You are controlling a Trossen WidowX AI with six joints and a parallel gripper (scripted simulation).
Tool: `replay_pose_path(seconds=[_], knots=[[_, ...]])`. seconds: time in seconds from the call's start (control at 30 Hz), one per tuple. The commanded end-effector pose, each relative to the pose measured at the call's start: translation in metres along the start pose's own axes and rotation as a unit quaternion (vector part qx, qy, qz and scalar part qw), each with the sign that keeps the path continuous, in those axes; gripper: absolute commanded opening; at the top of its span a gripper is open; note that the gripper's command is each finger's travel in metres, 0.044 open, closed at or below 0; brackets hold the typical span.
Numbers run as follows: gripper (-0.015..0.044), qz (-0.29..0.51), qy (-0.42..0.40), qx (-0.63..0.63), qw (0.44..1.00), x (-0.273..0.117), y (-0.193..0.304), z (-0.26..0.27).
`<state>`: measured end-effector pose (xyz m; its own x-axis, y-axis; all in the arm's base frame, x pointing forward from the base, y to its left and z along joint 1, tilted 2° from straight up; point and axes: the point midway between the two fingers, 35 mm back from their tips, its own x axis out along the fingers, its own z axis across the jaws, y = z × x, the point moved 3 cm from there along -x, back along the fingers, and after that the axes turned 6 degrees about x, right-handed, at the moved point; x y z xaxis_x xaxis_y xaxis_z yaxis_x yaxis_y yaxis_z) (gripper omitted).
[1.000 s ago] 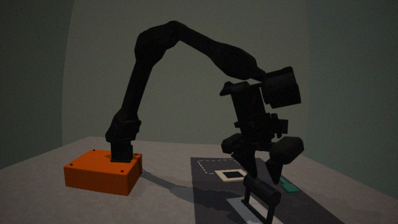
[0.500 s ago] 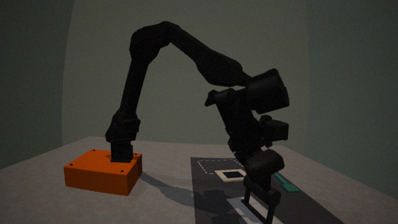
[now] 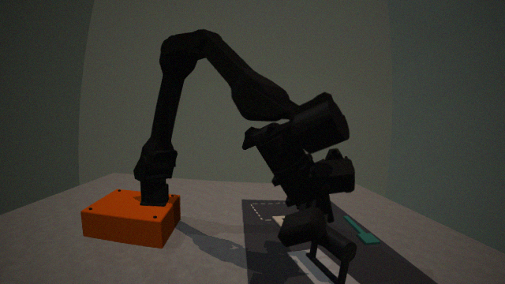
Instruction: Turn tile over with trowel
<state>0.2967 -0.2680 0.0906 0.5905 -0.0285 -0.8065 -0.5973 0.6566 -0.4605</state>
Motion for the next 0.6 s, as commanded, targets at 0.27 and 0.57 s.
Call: replay_pose_path(seconds=[0.27, 0.57], knots=[[0.03, -0.029, -0.044, 0.184, 0.981, -0.001, 0.014, -0.001], [0.03, -0.04, -0.084, 0.321, 0.942, -0.003, 0.026, -0.001]])
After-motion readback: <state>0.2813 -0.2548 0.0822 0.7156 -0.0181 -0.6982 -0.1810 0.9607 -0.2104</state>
